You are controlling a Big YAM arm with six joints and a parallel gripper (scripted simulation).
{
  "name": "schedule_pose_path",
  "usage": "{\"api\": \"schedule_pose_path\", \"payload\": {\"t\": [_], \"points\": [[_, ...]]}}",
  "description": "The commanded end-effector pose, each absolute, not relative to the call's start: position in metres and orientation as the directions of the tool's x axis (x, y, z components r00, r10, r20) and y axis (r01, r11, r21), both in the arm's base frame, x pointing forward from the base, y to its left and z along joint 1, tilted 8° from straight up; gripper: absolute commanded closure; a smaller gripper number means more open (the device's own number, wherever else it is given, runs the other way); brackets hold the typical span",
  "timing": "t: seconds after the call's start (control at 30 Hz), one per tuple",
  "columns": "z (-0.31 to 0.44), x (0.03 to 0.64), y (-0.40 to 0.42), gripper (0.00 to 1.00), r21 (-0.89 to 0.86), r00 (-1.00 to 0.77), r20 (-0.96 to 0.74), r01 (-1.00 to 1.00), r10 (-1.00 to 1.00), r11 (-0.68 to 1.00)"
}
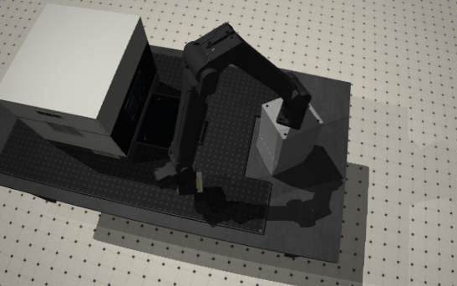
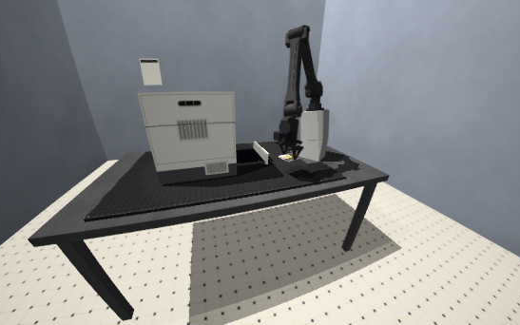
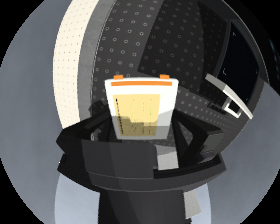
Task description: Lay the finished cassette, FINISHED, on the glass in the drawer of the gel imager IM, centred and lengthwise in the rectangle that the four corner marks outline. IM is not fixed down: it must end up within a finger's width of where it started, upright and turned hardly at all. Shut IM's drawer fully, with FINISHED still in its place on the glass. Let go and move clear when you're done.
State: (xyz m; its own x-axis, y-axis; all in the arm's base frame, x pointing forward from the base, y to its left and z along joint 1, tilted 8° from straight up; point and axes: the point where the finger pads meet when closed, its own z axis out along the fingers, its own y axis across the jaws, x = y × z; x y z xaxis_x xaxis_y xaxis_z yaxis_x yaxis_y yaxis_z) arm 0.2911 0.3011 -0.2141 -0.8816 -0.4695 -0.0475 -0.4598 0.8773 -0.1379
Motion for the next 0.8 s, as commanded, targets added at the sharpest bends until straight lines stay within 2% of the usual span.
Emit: {"api": "schedule_pose_path", "payload": {"t": [0.0,0.63,0.77], "points": [[-0.201,0.288,0.308,0.20,-0.135,-0.879,-0.060,-0.463,-0.474,0.876],[-0.197,0.284,0.302,0.20,-0.143,-0.882,-0.039,-0.460,-0.469,0.876],[-0.183,0.303,0.298,0.20,-0.133,-0.848,-0.071,-0.514,-0.525,0.847]]}}
